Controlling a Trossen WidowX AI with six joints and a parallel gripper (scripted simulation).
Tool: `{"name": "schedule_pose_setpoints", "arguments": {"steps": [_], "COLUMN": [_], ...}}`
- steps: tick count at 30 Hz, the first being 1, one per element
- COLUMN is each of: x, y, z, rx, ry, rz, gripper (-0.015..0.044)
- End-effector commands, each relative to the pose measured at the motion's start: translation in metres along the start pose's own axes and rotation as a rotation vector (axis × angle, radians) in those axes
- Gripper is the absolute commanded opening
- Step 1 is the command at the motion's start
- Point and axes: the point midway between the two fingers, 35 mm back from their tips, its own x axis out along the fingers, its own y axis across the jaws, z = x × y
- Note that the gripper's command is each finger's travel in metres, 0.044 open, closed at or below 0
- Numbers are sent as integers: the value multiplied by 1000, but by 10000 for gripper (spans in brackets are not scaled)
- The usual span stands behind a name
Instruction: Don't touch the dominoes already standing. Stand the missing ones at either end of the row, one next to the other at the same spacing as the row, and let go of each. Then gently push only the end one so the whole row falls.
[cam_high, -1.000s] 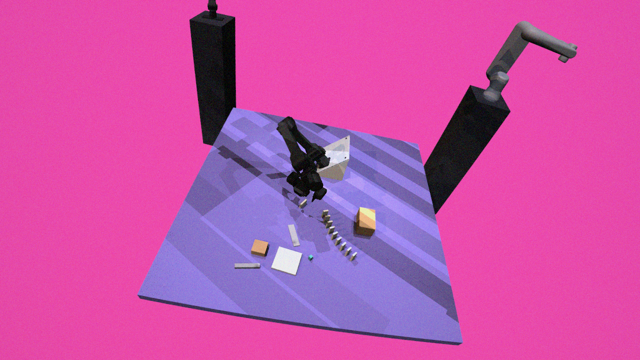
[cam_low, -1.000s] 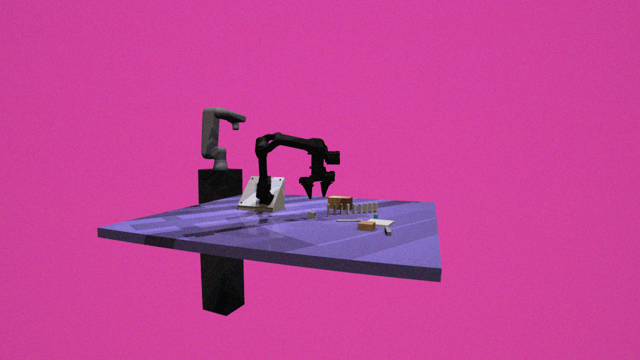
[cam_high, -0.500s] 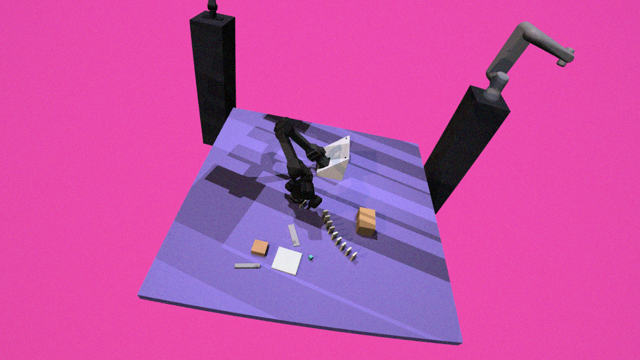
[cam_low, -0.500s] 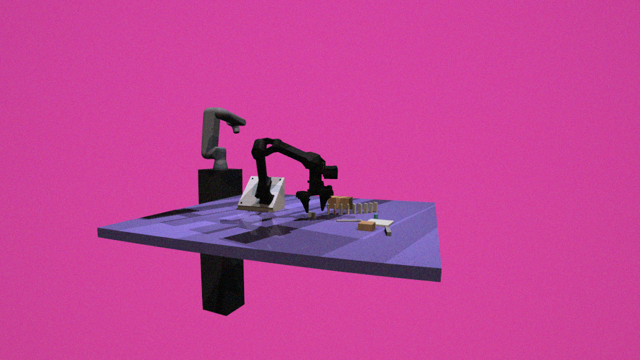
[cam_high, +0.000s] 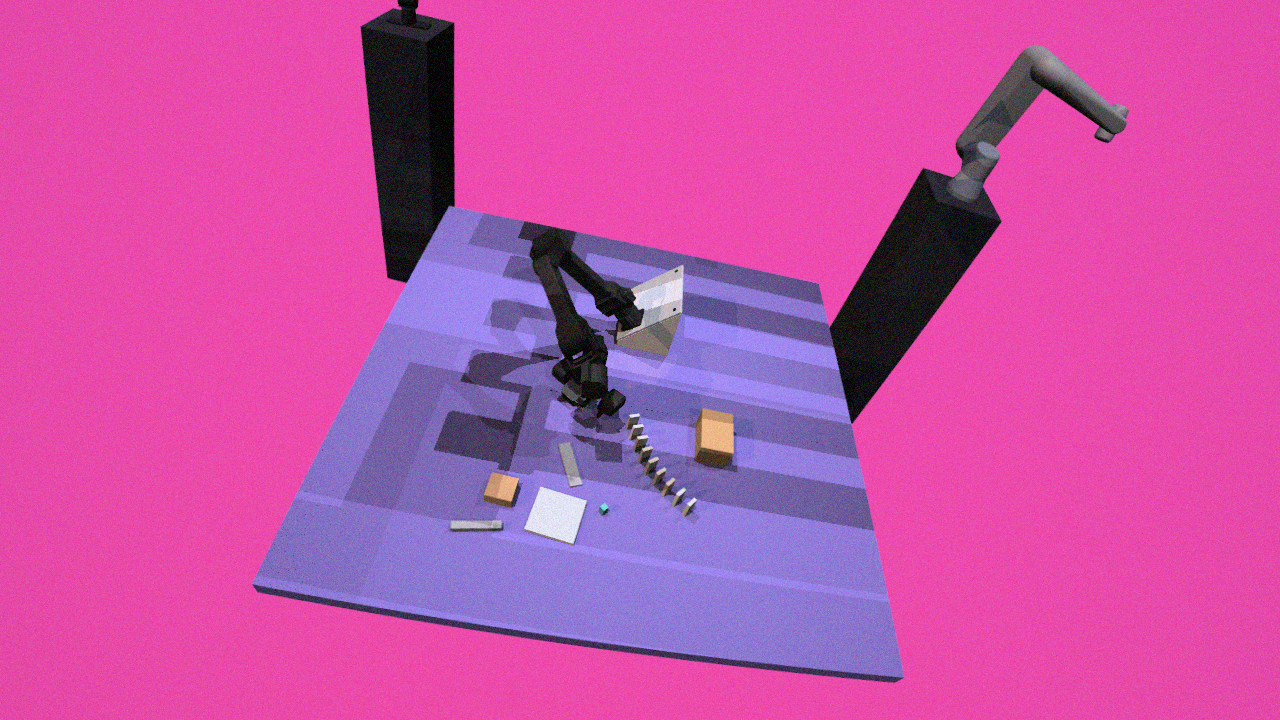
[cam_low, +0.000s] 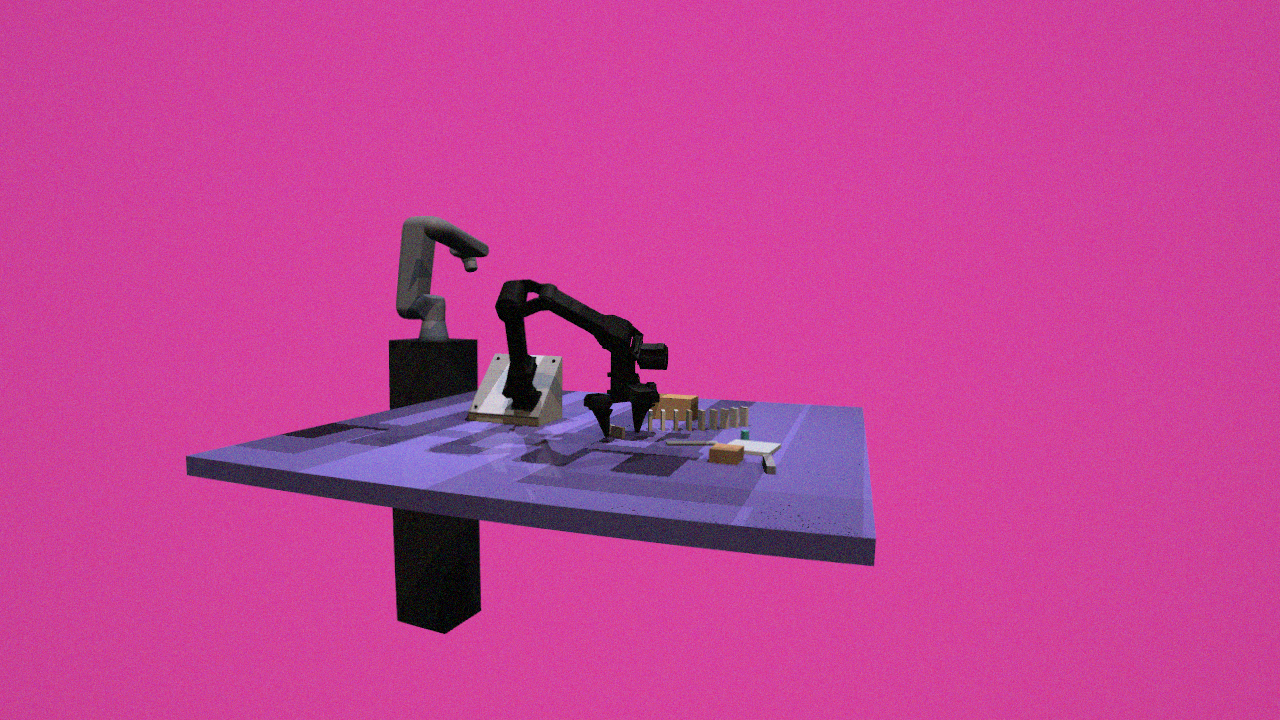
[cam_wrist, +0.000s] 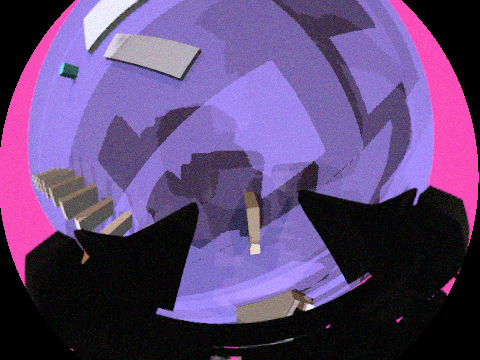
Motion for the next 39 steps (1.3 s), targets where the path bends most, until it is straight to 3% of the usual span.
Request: {"name": "schedule_pose_setpoints", "arguments": {"steps": [1,3,19,26,35,39], "x": [2,2,2,0,-104,-113], "y": [-1,-1,-1,-1,2,3], "z": [-1,-1,-1,-1,-7,-7], "rx": [-6,-6,-6,-6,-7,-8], "ry": [-1,-1,-1,-1,3,4], "rz": [-5,-5,-5,-5,-2,-1], "gripper": [440,440,22,22,22,22]}}
